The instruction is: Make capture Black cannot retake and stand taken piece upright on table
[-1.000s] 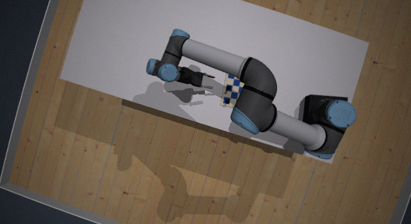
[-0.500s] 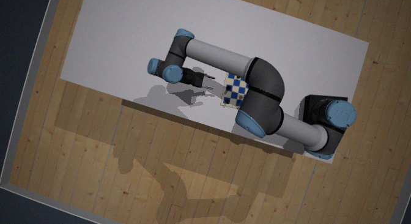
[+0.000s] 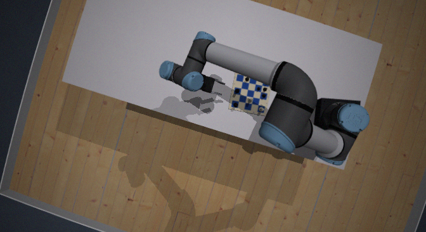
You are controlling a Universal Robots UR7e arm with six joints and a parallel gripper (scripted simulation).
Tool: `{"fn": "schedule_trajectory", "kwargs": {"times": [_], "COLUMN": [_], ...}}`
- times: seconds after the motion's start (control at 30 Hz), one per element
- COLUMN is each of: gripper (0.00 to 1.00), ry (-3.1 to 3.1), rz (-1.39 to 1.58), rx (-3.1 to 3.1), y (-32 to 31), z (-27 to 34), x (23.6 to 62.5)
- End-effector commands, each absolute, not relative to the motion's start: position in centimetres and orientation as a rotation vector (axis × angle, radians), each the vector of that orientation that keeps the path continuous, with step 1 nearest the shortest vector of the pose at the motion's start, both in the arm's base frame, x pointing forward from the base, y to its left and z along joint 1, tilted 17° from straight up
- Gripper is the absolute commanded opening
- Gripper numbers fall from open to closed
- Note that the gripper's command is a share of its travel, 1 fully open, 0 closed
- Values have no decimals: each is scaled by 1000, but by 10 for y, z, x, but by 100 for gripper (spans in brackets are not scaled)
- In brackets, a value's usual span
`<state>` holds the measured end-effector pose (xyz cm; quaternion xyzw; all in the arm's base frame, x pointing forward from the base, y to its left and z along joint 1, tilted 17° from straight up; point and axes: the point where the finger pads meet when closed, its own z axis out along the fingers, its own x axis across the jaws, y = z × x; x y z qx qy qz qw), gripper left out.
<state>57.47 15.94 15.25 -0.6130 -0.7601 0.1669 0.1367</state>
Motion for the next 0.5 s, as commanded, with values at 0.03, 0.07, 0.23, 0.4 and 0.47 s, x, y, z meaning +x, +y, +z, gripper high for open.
{"fn": "schedule_trajectory", "kwargs": {"times": [0.03,0.07,0.23,0.4,0.47], "gripper": [100,100,100,100,100], "ry": [-2233,-2237,-2245,-2256,-2257], "rz": [344,320,245,114,88], "rx": [-1887,-1905,-1960,-2045,-2061], "y": [163,164,166,169,170], "z": [155,156,156,157,157], "x": [563,561,552,536,532]}}
